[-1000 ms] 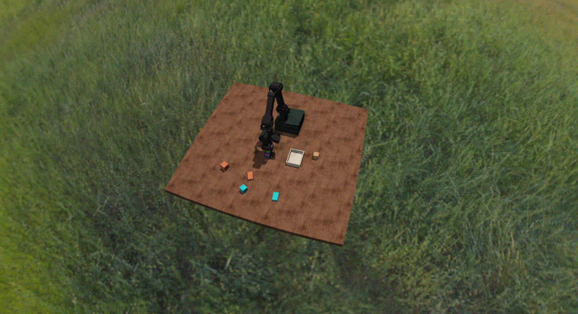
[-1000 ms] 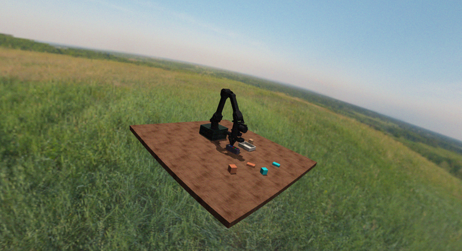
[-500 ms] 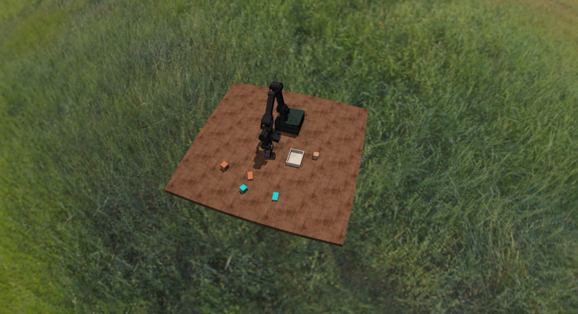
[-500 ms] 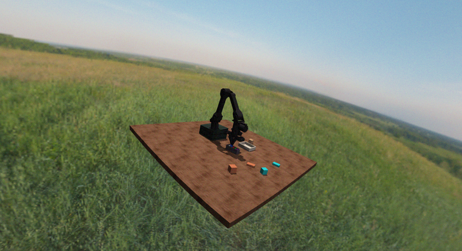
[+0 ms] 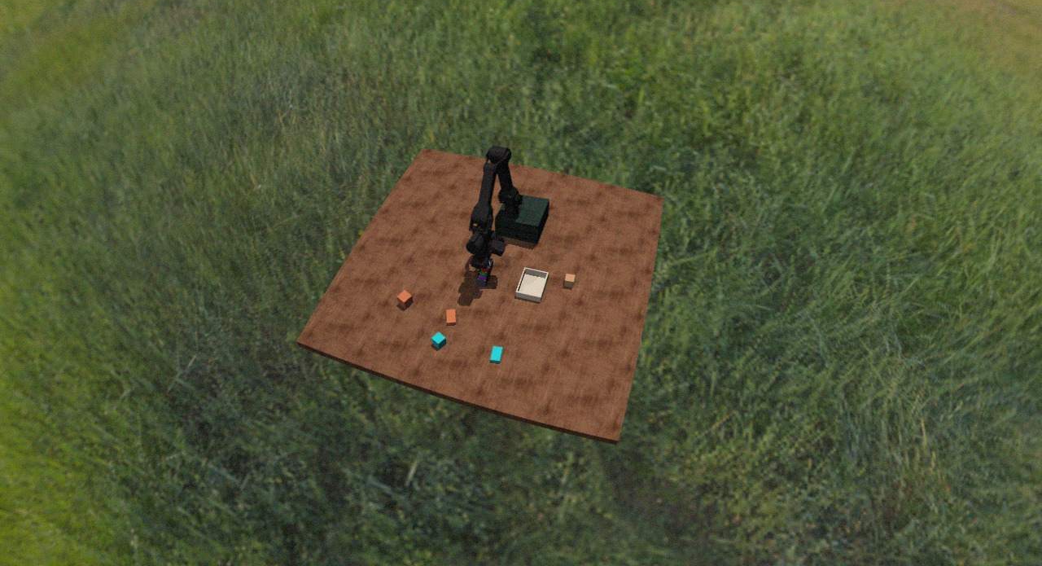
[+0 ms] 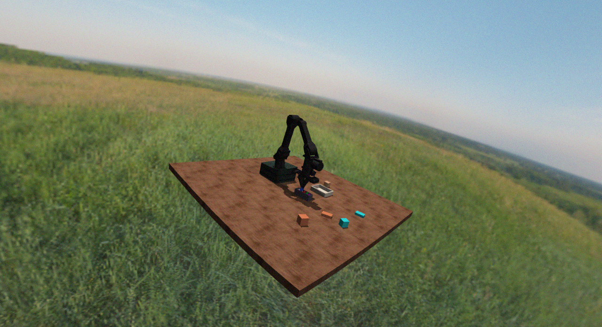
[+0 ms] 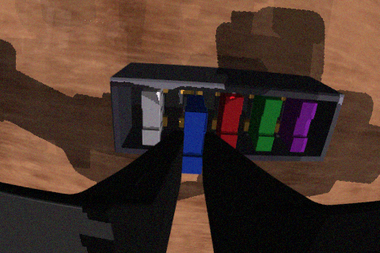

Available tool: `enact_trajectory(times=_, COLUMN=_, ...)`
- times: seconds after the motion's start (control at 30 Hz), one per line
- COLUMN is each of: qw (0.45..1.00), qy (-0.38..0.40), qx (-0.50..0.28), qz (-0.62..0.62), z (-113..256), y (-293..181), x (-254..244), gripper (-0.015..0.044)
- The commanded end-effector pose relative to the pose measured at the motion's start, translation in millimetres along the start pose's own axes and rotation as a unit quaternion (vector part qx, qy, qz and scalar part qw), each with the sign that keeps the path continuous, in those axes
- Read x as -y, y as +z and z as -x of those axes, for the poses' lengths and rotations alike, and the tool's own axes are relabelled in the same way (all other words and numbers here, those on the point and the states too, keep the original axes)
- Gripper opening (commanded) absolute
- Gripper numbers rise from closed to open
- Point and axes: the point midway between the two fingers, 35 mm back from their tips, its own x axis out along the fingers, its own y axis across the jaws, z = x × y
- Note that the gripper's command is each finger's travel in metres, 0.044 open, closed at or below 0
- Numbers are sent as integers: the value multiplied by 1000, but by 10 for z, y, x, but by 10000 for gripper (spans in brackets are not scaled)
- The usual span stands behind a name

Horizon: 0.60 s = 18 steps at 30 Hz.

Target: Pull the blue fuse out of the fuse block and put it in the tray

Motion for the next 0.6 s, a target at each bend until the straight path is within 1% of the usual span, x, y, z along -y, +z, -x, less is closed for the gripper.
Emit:
enact_trajectory(times=0.0, qw=1000, qy=1, qx=2, qz=-1, z=21, y=6, x=-4, gripper=0)
enact_trajectory(times=0.57, qw=1000, qy=1, qx=2, qz=0, z=105, y=7, x=-6, gripper=0)
